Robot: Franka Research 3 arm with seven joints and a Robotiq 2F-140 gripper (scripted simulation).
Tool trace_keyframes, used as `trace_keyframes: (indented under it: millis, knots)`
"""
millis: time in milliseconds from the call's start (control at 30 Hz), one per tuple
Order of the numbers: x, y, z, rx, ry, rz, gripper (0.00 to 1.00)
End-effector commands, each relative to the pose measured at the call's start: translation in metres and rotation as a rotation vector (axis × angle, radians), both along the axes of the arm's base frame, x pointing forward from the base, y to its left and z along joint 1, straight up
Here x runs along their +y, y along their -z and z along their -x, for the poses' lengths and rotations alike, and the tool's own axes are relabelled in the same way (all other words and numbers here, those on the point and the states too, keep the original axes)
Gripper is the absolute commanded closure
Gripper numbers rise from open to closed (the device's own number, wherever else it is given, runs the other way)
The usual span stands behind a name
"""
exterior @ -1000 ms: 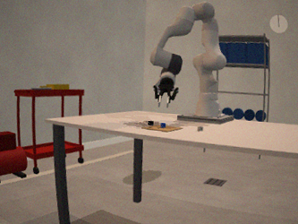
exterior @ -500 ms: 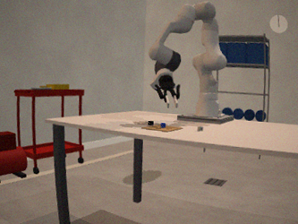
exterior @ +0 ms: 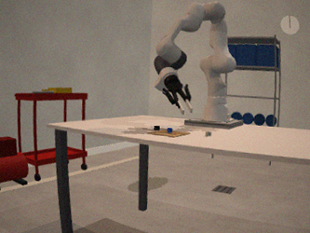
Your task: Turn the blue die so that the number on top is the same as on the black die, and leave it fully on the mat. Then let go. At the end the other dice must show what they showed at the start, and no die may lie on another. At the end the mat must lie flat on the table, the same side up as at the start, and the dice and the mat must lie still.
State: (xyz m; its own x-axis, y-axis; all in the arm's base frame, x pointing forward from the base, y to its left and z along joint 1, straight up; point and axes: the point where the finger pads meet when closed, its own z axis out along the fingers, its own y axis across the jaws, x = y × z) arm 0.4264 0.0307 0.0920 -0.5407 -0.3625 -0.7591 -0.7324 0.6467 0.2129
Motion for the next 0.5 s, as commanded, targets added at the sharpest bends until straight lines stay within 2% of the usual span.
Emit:
trace_keyframes:
  millis: [0,100,167,233,467]
  knots:
    - [0.0033,0.0041,0.006,0.162,0.053,-0.036,0.79]
    - [0.0056,0.0048,0.0078,0.205,0.035,-0.021,0.79]
    - [0.0056,0.0048,0.0078,0.205,0.035,-0.021,0.79]
    - [0.0077,0.0056,0.0099,0.265,0.013,0.006,0.79]
    - [0.0082,0.0065,0.0118,0.347,-0.01,0.056,0.79]
